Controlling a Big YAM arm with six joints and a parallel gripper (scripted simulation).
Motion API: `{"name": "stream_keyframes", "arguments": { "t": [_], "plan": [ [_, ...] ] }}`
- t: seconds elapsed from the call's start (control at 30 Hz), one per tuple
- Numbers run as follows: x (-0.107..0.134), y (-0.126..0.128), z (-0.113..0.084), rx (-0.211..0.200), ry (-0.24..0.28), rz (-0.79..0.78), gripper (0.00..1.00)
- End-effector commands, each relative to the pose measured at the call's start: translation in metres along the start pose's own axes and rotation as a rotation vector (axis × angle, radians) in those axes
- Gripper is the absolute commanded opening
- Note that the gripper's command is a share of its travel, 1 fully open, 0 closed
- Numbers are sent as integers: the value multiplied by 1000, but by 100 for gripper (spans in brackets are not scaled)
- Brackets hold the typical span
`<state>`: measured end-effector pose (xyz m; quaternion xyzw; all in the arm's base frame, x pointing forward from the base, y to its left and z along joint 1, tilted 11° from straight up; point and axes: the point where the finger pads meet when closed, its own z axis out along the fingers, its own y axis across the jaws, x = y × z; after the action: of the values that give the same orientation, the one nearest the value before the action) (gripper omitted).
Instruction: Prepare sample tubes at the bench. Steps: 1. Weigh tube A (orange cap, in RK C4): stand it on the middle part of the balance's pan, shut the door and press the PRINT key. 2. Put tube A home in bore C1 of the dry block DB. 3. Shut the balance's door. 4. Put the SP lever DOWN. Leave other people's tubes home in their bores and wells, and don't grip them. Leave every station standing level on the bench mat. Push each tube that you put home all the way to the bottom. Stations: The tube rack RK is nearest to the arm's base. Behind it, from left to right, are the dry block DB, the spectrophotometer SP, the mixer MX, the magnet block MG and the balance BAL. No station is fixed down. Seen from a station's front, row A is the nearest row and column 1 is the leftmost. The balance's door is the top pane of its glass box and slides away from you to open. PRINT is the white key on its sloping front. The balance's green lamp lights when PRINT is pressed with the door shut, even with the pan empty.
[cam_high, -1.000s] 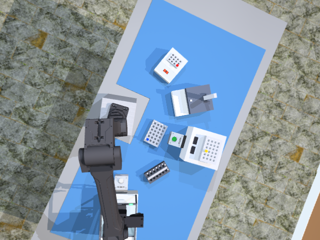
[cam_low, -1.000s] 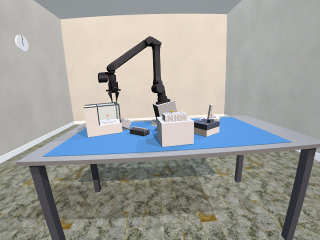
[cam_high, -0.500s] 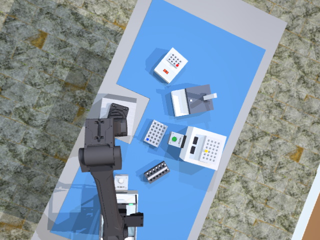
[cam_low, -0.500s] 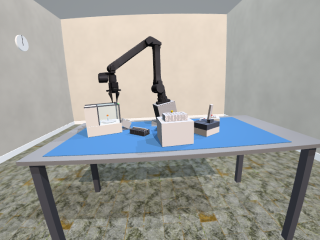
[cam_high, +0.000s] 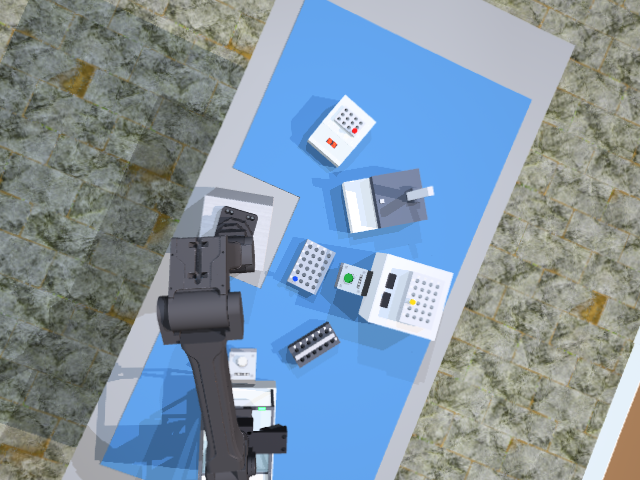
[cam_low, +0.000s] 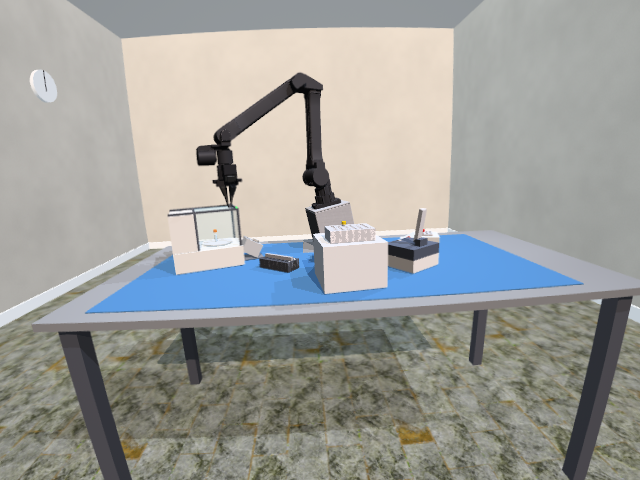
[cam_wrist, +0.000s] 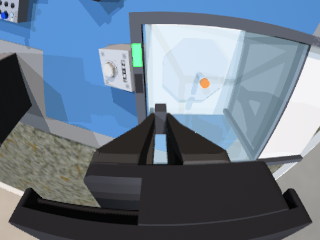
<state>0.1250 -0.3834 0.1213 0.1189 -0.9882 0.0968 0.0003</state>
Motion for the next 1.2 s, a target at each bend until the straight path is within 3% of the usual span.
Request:
{"name": "stream_keyframes", "arguments": {
  "t": [0.0, 1.17],
  "plan": [
    [0, -11, -10, 31, -4, 0, 6],
    [3, -47, -11, 32, -4, -1, 6]
  ]
}}
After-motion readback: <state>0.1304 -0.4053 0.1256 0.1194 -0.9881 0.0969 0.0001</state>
